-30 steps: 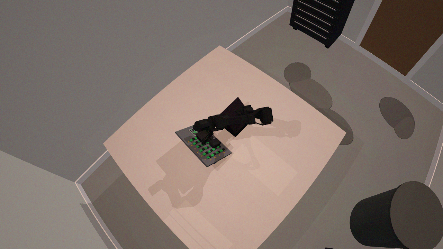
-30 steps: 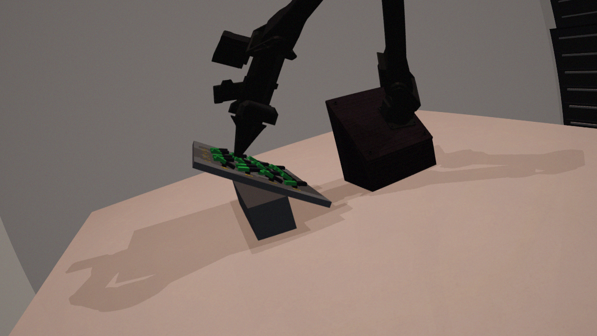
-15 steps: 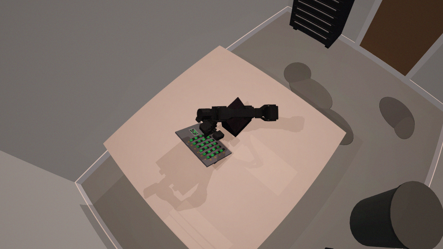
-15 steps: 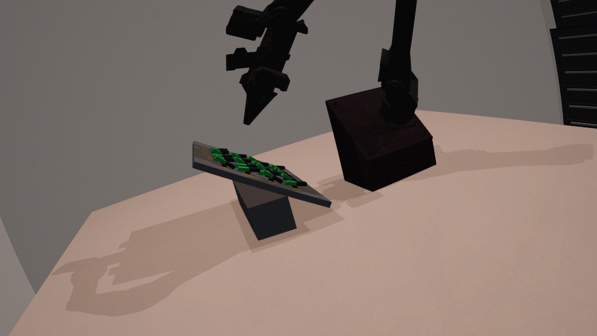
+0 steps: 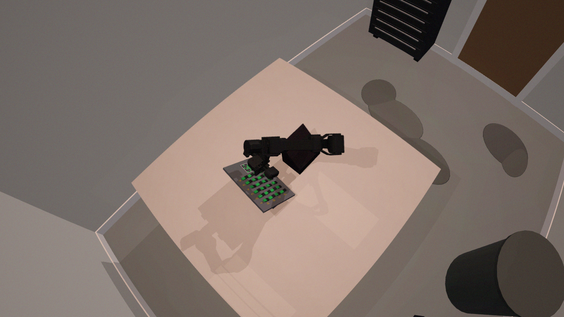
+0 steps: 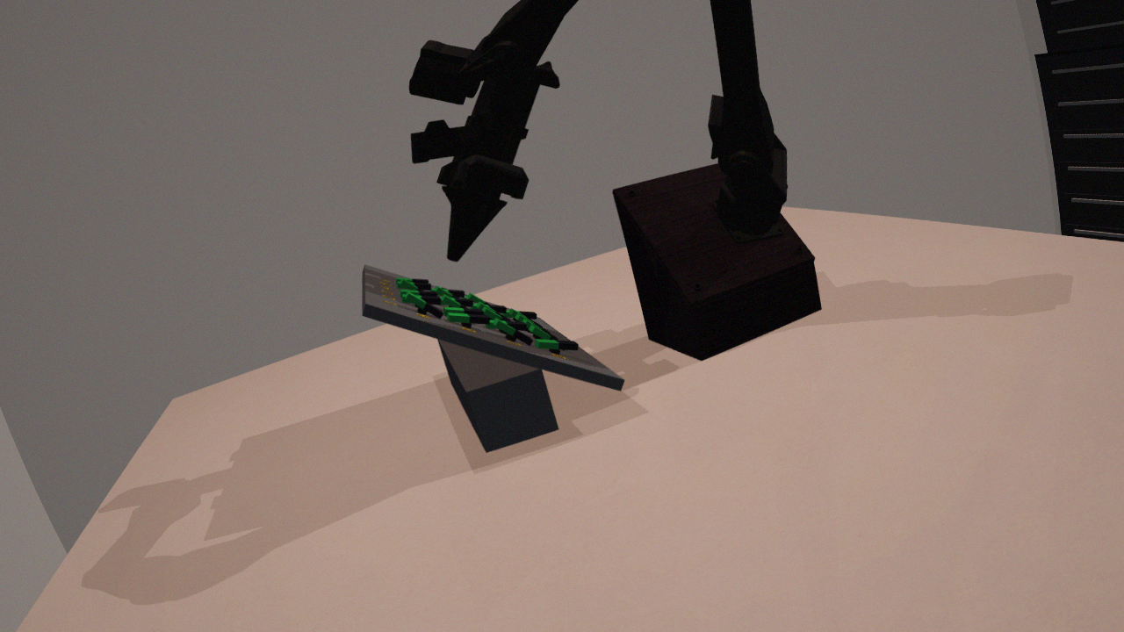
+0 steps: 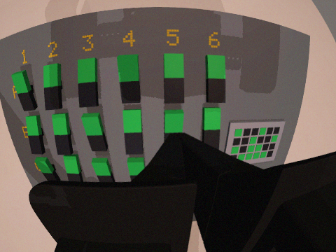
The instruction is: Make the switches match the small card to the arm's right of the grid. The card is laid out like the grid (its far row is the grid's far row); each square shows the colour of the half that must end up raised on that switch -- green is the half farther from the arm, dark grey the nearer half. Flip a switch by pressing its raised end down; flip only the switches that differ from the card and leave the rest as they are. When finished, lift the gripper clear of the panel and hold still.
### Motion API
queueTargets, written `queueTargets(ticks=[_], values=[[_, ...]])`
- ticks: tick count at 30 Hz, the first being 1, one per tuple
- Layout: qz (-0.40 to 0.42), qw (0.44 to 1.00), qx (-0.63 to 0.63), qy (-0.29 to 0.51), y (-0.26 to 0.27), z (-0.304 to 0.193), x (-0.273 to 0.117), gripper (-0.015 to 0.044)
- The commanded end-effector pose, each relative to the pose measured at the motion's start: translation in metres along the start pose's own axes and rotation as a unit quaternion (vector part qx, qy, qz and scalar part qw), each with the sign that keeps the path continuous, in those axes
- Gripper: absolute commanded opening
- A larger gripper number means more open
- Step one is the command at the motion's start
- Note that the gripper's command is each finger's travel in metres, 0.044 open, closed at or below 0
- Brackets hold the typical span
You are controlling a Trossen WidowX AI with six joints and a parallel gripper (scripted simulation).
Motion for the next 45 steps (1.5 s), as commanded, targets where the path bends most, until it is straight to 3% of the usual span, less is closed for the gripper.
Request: queueTargets(ticks=[1,18,45], values=[[-0.004,1.000,0.005,0.001,-0.002,-0.001,0.004,0.0000],[-0.003,1.000,0.005,0.001,-0.001,0.000,0.028,0.0000],[-0.003,1.000,0.005,0.001,-0.001,0.000,0.029,0.0000]])
Point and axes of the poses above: the point midway between the two fingers, 35 mm back from their tips, its own x axis out along the fingers, its own y axis across the jaws, z = x × y, the point moved 8 cm from there along -x, back along the fingers, and after that the axes turned 6 degrees about x, right-handed, at the moved point
